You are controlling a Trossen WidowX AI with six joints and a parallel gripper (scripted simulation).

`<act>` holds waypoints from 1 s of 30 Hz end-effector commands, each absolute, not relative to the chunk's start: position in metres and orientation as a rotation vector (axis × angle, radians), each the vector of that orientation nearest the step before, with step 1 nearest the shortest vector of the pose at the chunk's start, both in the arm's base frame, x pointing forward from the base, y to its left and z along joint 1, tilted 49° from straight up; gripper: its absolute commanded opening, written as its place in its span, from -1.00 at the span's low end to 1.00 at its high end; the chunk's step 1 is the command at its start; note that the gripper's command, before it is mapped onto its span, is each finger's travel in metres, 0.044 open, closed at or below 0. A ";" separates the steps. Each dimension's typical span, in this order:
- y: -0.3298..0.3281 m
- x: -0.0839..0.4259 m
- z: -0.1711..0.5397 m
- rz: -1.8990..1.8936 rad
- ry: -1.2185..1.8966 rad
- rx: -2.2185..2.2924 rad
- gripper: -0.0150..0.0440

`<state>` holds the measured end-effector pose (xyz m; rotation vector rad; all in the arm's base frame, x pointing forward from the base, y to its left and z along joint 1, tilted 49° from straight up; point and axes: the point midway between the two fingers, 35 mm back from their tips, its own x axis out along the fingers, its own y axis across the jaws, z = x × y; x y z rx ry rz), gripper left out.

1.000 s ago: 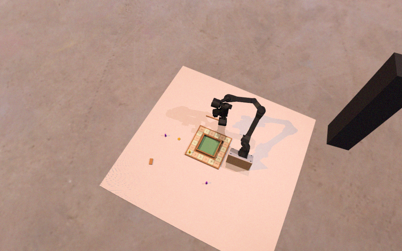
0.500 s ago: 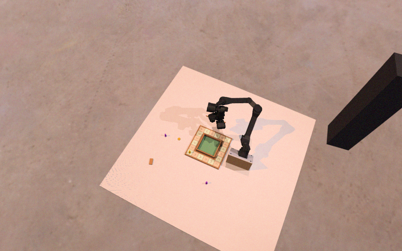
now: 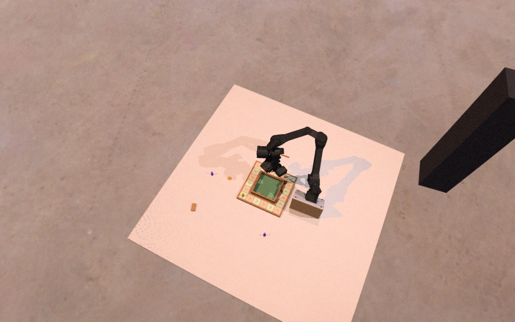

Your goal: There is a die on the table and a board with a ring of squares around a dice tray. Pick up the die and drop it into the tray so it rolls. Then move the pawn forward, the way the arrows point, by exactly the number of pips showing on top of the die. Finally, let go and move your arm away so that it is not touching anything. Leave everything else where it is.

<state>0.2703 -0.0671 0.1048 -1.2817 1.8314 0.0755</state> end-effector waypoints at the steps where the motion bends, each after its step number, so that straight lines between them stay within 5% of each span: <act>1: -0.056 0.272 0.083 0.207 1.858 -1.377 -0.49; 17: -0.029 0.270 0.032 0.543 1.889 -1.627 -0.49; 30: -0.034 0.258 0.021 0.830 1.721 -1.314 -0.49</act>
